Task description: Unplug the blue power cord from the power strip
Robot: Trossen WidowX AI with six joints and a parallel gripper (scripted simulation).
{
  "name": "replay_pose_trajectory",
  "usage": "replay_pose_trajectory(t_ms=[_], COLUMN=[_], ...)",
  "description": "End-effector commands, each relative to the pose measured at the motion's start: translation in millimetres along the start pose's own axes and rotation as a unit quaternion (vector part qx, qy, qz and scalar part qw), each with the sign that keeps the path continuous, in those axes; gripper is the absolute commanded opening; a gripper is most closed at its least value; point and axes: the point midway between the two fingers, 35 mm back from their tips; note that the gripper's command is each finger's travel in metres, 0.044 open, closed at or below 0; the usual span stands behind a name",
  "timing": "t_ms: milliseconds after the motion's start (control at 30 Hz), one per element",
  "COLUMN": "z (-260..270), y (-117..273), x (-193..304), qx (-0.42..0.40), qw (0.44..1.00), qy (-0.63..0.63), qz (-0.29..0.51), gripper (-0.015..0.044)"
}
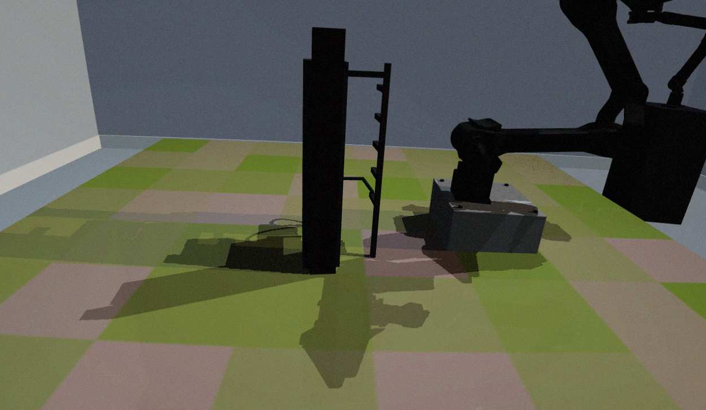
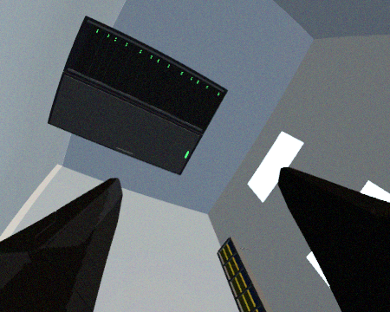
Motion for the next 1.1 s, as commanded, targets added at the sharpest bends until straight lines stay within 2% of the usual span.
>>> replay_pose_trajectory(t_ms=[0, 133, 267, 367, 500, 667, 867, 1067], z=[-0.5, -5.4, 0.1, 13.5, 43.4, 79.4, 153.7, 242.9], y=[-0.1, -0.2, 2.9, 8.0, 17.1, 28.1, 53.1, 82.4], x=[2.3, 51.0, 113.3, 159.8, 217.7, 264.4, 324.6, 355.2], qx=[0.002, 0.039, 0.084, 0.12, 0.164, 0.204, 0.261, 0.297], qw=[1.0, 0.987, 0.939, 0.88, 0.774, 0.667, 0.475, 0.253], qy=[-0.007, -0.156, -0.326, -0.449, -0.594, -0.691, -0.795, -0.847], qz=[0.001, 0.03, 0.072, 0.103, 0.145, 0.19, 0.274, 0.361], gripper=[0.0374, 0.0269, 0.0164, 0.016, 0.016, 0.016, 0.016, 0.016])
Point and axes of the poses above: the point midway between the two fingers, 35 mm back from their tips, its own y axis back along the fingers, its own z axis across the jaws, x = y × z, and after that the axes turned 9 degrees about y, right-handed
